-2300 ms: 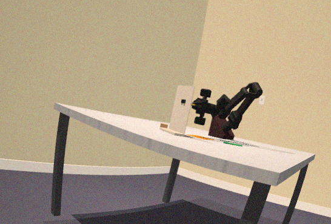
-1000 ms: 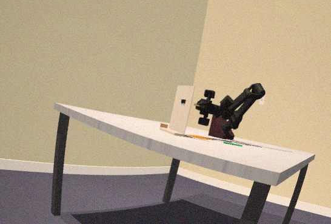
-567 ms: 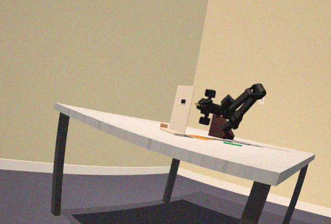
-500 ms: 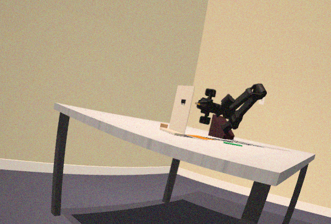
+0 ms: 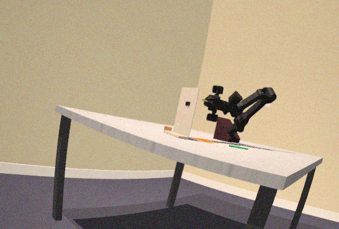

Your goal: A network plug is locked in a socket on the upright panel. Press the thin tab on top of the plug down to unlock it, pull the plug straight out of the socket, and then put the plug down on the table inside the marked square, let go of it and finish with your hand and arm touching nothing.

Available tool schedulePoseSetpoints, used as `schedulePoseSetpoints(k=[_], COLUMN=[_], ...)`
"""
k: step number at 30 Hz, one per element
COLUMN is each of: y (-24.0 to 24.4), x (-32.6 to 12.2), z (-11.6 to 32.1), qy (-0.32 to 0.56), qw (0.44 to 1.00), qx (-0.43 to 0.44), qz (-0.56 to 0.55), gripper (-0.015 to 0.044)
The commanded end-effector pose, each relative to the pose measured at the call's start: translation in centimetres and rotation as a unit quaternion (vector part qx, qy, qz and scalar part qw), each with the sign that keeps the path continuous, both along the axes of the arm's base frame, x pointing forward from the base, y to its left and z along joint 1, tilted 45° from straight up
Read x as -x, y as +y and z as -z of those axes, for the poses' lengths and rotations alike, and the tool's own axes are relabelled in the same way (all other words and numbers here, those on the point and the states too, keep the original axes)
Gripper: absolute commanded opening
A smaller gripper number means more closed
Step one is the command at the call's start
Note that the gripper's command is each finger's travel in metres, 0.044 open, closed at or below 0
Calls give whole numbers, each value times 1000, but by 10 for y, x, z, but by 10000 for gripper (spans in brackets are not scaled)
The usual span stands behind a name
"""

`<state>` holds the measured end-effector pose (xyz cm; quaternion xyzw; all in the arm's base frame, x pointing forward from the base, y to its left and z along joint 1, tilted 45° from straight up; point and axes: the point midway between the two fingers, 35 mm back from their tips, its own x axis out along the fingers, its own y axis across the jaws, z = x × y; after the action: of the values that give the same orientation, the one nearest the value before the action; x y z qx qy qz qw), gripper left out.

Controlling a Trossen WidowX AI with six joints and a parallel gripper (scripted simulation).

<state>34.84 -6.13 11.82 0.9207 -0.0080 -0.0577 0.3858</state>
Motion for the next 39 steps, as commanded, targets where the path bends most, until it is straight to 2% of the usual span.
schedulePoseSetpoints(k=[1, 12, 39], y=[-5, -15, 22], x=[3, 11, 13], z=[-6, -17, 50], qy=[0, 2, 193], qw=[1000, 1000, 958], qx=[2, 2, 55], qz=[-1, -2, -204], gripper=[0, 0, 0])
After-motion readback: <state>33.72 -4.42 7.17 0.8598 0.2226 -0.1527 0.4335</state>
